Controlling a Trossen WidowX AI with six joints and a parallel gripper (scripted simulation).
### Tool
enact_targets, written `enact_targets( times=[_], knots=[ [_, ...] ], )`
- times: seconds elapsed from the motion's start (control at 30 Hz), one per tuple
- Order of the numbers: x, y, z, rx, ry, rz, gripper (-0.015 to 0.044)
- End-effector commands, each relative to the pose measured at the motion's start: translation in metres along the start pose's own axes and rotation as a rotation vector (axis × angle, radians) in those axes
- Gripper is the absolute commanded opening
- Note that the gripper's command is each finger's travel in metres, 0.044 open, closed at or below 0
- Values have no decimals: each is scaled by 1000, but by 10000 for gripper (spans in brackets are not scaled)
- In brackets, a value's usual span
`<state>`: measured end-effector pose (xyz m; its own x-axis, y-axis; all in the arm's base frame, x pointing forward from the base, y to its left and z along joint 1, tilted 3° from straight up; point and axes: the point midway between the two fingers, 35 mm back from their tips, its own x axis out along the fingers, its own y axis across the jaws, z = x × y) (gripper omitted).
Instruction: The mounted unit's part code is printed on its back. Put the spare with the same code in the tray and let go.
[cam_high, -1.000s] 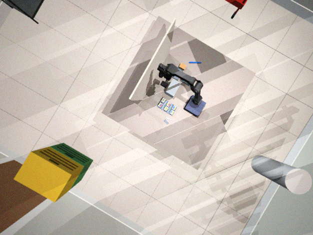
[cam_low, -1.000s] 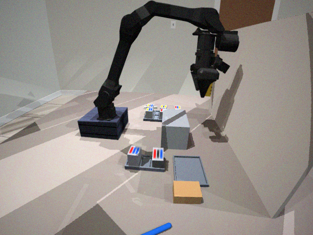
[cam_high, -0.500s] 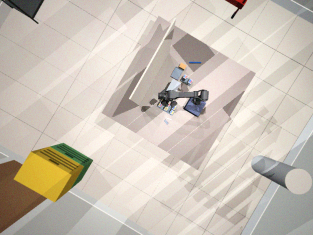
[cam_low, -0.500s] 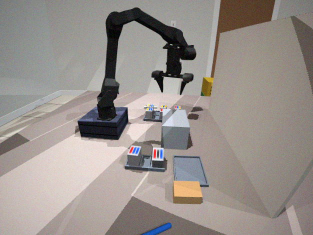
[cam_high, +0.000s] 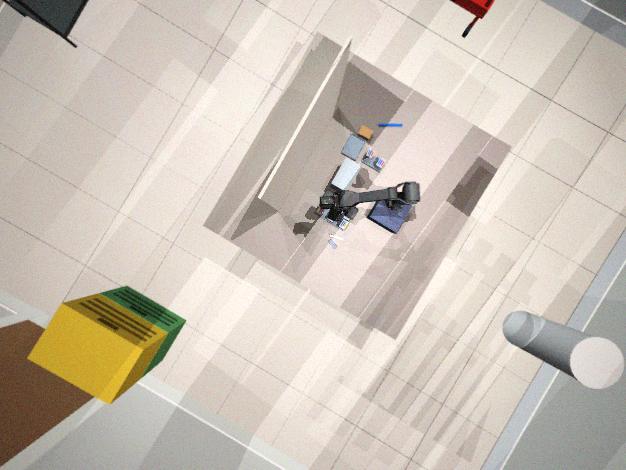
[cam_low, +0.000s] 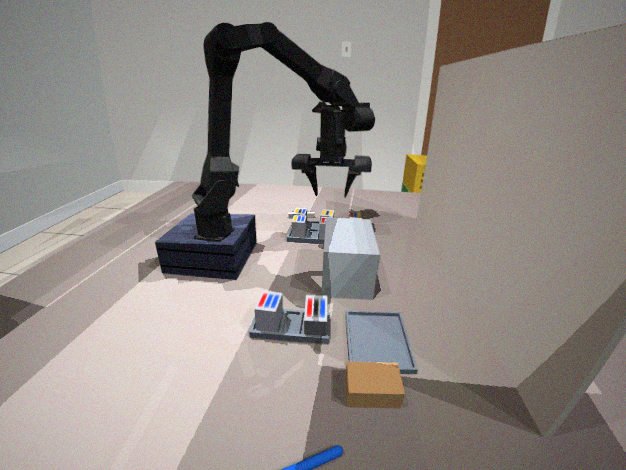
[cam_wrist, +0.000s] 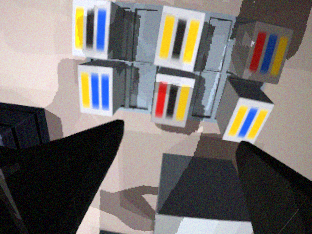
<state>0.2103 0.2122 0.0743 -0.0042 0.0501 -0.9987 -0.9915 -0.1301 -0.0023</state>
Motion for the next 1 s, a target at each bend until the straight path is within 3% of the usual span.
enact_targets(
  times=[0.0, 0.97],
  knots=[
    [20, 4, -2, -6, 10, 19, 300],
    [54, 4, 1, -6, 10, 19, 300]
  ],
)
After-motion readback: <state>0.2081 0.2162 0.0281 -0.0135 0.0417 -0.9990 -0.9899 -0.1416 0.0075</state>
